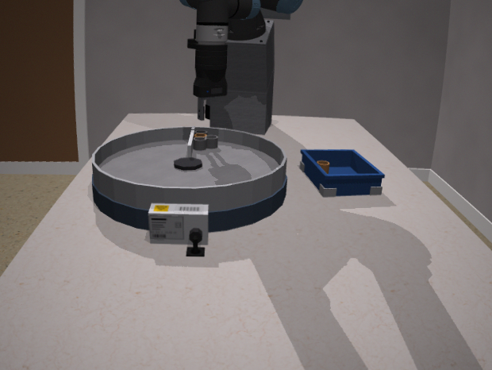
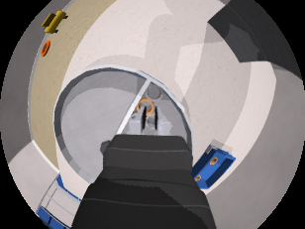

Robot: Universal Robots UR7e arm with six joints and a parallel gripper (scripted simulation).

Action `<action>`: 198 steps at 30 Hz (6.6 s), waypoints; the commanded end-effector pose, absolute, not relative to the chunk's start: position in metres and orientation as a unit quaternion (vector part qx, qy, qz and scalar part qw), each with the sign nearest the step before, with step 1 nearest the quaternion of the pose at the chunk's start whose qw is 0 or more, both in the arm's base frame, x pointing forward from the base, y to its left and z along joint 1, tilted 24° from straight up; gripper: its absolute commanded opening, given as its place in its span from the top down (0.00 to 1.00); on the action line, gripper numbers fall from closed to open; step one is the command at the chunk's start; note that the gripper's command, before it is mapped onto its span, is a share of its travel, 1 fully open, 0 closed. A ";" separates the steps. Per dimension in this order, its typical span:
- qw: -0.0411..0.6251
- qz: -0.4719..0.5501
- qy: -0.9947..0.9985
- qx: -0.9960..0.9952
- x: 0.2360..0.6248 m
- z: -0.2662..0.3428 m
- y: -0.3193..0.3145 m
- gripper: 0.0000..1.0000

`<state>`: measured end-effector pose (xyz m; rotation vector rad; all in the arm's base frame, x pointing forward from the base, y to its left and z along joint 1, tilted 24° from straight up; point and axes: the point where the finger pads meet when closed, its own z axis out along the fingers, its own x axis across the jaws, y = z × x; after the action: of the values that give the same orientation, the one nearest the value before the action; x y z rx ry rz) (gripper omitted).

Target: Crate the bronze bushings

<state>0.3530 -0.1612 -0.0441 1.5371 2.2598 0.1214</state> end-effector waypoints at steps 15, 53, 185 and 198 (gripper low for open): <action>0.202 0.043 0.809 0.550 0.360 -0.061 -0.164 0.60; 0.203 0.043 0.809 0.550 0.366 -0.074 -0.167 0.60; 0.202 0.044 0.809 0.550 0.375 -0.099 -0.170 1.00; 0.202 0.044 0.809 0.550 0.375 -0.099 -0.169 1.00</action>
<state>0.3753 -0.1698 -0.0989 1.5353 2.2610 0.1227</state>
